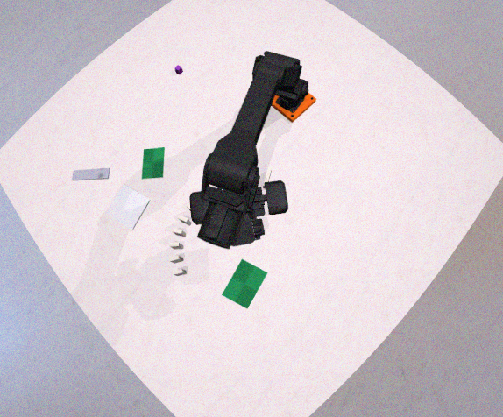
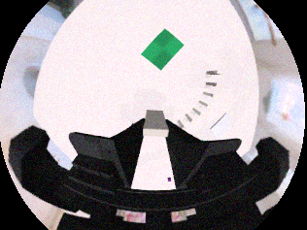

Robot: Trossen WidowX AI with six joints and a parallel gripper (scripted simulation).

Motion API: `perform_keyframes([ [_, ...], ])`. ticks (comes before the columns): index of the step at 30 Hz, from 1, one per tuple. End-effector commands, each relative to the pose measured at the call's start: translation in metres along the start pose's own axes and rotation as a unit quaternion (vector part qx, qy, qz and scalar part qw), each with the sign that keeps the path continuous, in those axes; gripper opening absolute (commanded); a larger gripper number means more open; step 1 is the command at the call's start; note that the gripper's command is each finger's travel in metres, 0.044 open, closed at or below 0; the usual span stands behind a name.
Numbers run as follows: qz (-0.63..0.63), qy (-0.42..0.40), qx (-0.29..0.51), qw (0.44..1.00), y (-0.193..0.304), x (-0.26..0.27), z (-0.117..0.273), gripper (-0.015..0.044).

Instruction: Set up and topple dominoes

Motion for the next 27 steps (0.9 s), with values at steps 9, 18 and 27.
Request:
perform_keyframes([
  [9,-0.371,0.003,0.012,0.928,0.122,-0.073,0.004,0.0107],
  [18,-0.371,0.003,0.012,0.928,0.122,-0.073,0.003,0.0107],
  [27,-0.371,0.003,0.012,0.928,0.118,-0.077,-0.033,0.0107],
])
Point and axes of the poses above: the point midway between the two fingers, 35 mm back from their tips, its own z axis back along the fingers, its own x axis across the jaws, y = z × x, the point moved 9 cm from there along z, back along the fingers, and after that the axes turned 8 degrees about -z, right-handed, at the moved point
